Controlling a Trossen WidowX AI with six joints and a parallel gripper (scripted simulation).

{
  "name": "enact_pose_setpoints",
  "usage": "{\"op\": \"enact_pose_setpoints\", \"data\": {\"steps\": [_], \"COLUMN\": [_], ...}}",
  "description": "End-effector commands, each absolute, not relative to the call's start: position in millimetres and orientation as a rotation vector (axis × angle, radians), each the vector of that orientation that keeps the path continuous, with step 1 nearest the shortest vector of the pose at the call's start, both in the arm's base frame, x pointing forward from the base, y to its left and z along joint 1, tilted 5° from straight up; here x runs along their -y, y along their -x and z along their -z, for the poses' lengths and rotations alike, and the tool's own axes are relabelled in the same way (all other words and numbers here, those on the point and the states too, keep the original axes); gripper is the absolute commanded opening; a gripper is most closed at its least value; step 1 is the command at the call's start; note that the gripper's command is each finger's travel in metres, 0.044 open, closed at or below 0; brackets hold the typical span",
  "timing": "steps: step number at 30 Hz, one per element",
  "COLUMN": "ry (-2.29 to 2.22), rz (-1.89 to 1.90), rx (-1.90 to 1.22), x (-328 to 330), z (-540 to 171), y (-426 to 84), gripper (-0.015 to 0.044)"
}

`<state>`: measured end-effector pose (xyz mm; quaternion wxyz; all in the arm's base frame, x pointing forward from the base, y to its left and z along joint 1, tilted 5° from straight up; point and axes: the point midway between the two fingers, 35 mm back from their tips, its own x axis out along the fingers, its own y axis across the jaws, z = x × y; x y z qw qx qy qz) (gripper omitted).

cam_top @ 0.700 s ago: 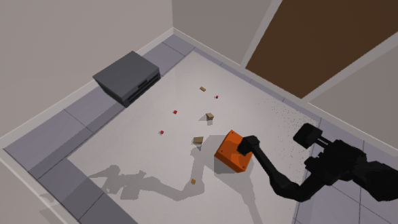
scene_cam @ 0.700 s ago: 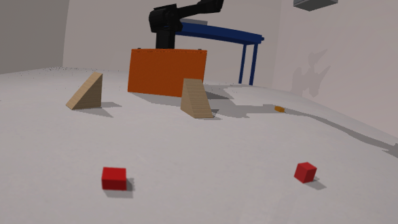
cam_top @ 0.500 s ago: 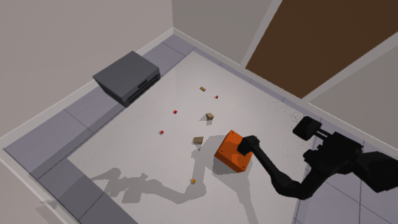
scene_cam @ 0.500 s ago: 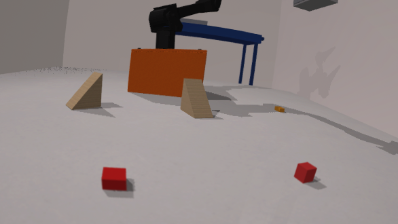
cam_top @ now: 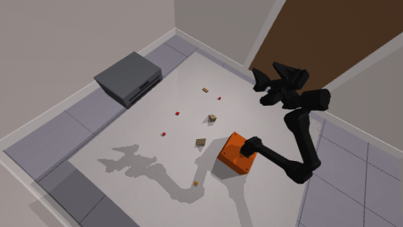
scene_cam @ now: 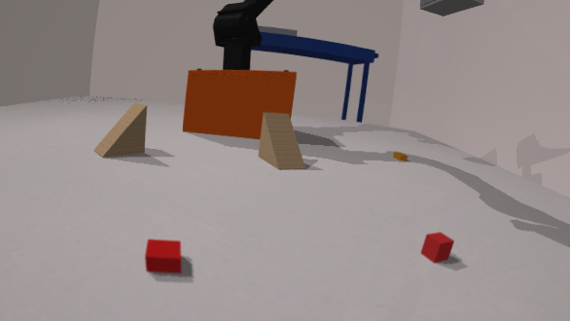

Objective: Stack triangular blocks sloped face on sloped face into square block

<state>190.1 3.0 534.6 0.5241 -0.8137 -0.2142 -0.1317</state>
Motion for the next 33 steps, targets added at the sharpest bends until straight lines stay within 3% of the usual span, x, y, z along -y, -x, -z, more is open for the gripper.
{"op": "enact_pose_setpoints", "data": {"steps": [1,11,19,26,33], "ry": [1.912,1.87,1.997,2.171,2.381], "rz": [0.25,0.09,-0.153,-0.478,-0.901], "rx": [0.358,0.067,-0.294,-0.607,-0.883], "x": [22,51,61,58,57], "z": [-492,-394,-261,-139,-38], "y": [-236,-302,-342,-331,-279], "gripper": [0.044,0.044,0.044,0.044,0.044]}}
